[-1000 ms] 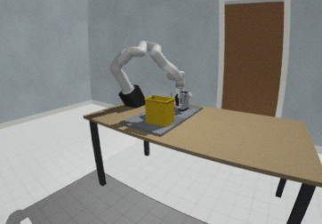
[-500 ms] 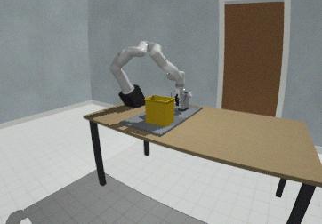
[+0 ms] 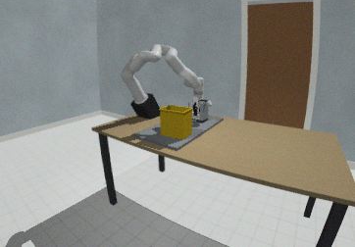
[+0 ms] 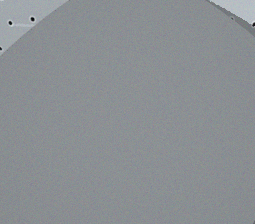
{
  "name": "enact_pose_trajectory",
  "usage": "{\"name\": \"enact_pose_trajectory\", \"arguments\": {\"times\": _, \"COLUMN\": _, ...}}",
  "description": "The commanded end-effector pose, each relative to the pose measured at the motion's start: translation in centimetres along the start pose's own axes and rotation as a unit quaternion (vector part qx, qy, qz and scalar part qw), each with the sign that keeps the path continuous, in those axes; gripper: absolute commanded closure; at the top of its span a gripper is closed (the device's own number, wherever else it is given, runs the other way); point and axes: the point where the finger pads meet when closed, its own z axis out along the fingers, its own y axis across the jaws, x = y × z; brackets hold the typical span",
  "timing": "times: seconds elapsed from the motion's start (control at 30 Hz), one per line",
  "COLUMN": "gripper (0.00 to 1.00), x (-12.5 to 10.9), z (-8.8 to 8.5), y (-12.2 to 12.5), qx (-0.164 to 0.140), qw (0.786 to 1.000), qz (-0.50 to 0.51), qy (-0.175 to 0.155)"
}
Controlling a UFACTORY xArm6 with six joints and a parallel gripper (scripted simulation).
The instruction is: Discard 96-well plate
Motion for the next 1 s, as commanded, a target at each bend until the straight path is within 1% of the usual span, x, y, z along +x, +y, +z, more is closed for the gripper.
{"name": "enact_pose_trajectory", "arguments": {"times": 0.0, "gripper": 1.00, "x": 0.1, "z": -0.3, "y": 0.0, "qx": 0.001, "qw": 1.000, "qz": 0.000, "qy": 0.001}}
{"name": "enact_pose_trajectory", "arguments": {"times": 0.53, "gripper": 1.00, "x": 0.1, "z": -1.3, "y": 0.0, "qx": 0.001, "qw": 1.000, "qz": 0.000, "qy": 0.001}}
{"name": "enact_pose_trajectory", "arguments": {"times": 0.83, "gripper": 1.00, "x": 0.1, "z": -1.3, "y": 0.0, "qx": 0.001, "qw": 1.000, "qz": 0.000, "qy": 0.001}}
{"name": "enact_pose_trajectory", "arguments": {"times": 0.97, "gripper": 1.00, "x": 0.1, "z": -2.0, "y": 0.0, "qx": 0.001, "qw": 1.000, "qz": 0.000, "qy": 0.001}}
